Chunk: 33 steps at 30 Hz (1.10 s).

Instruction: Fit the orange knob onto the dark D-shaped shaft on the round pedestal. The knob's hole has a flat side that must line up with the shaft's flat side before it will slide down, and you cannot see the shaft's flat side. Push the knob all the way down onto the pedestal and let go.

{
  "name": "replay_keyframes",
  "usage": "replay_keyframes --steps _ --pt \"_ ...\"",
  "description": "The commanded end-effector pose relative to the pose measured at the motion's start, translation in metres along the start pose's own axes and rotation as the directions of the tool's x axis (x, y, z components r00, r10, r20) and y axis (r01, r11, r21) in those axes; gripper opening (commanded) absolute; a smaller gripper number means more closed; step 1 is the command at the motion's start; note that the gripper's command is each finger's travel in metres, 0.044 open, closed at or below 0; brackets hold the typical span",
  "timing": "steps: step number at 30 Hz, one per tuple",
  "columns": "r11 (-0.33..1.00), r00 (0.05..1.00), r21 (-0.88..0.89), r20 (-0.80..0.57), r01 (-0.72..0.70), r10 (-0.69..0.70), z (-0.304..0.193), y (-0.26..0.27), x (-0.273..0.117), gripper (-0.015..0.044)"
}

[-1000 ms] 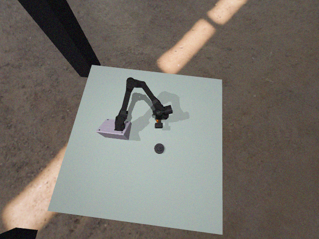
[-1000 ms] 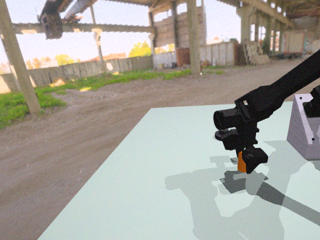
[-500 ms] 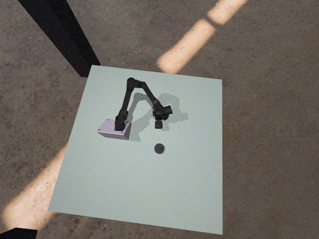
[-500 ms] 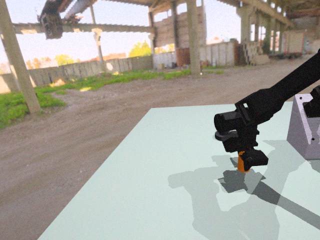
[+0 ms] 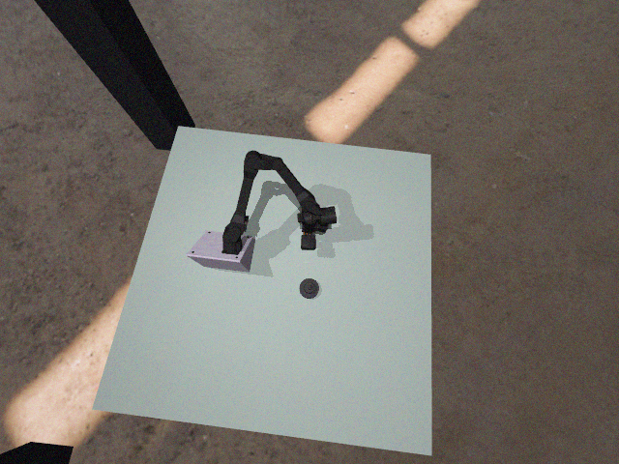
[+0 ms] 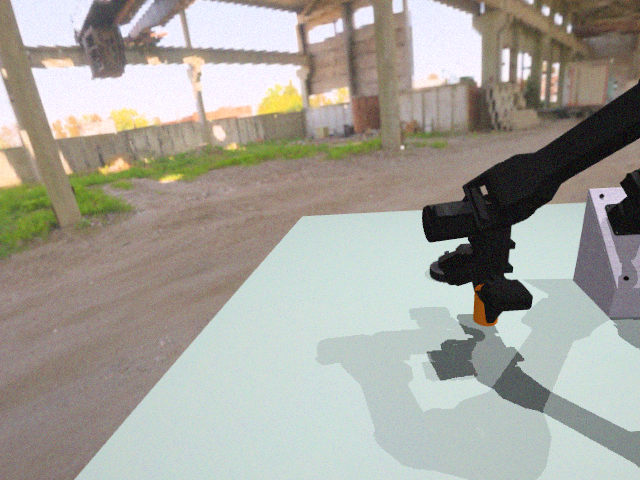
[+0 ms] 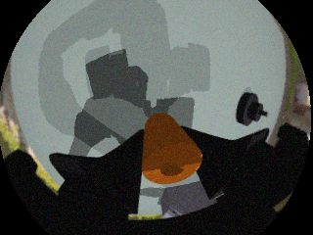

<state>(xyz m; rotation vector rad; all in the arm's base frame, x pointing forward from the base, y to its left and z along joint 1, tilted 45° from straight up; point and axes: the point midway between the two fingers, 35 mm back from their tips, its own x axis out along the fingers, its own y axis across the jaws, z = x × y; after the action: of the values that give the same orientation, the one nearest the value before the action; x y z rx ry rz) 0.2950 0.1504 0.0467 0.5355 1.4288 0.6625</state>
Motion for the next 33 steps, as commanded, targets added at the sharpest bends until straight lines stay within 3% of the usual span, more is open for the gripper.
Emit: replay_keyframes --steps 1,14,33 --pt "1.000 1.000 -0.012 0.012 -0.002 0.002 0.004 -0.001 -0.026 0.0000" --pt "1.000 1.000 -0.011 0.013 -0.015 0.015 -0.007 -0.002 -0.106 0.0000" --pt "1.000 1.000 -0.010 0.015 -0.004 0.005 0.009 -0.044 -0.100 0.0000"
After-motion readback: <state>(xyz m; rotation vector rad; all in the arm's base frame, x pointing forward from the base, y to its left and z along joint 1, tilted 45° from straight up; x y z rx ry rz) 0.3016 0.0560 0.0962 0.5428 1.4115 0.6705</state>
